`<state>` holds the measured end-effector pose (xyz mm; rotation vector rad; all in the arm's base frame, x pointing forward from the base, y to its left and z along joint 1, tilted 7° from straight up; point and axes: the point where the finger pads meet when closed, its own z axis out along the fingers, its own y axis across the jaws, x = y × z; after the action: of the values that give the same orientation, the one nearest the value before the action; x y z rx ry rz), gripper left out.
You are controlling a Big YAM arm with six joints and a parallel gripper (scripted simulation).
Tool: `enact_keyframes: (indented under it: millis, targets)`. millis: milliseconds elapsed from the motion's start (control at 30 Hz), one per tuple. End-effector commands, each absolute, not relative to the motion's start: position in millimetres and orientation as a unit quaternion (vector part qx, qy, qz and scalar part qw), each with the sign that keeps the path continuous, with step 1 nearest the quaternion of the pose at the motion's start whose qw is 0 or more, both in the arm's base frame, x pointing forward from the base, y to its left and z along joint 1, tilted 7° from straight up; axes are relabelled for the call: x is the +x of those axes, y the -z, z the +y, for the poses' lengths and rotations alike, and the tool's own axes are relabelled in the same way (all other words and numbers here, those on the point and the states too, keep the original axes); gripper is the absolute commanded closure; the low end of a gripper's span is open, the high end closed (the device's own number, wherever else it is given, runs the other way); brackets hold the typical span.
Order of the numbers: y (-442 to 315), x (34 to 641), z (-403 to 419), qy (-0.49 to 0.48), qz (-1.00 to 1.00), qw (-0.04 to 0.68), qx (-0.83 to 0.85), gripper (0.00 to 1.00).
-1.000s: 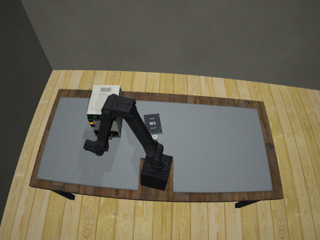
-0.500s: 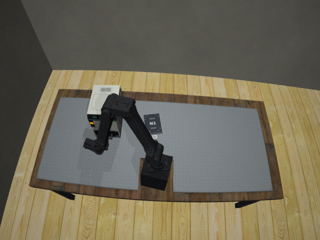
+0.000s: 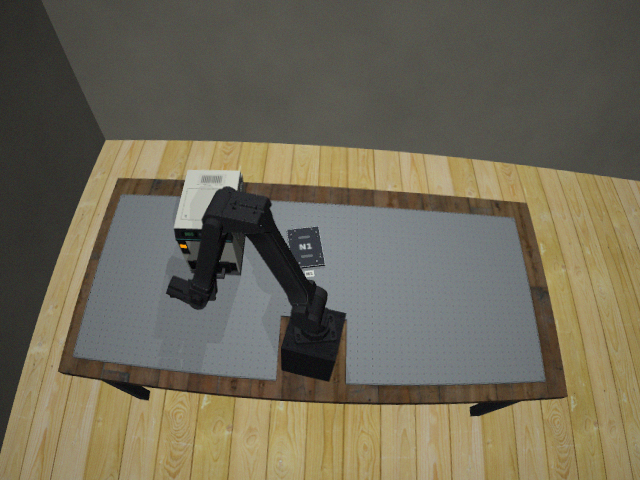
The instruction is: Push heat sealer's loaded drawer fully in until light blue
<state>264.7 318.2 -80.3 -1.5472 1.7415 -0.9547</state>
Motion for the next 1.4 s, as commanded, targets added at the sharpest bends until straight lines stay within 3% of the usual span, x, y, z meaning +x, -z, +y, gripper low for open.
enact_keyframes:
  millis: [0, 1367]
  targets:
    - [83.9, 265.7, 312.0, 0.368, 0.657, 0.297, -0.587, 0.7]
    - [86.2, 254.2, 318.5, 0.364, 0.655, 0.302, -0.59, 0.7]
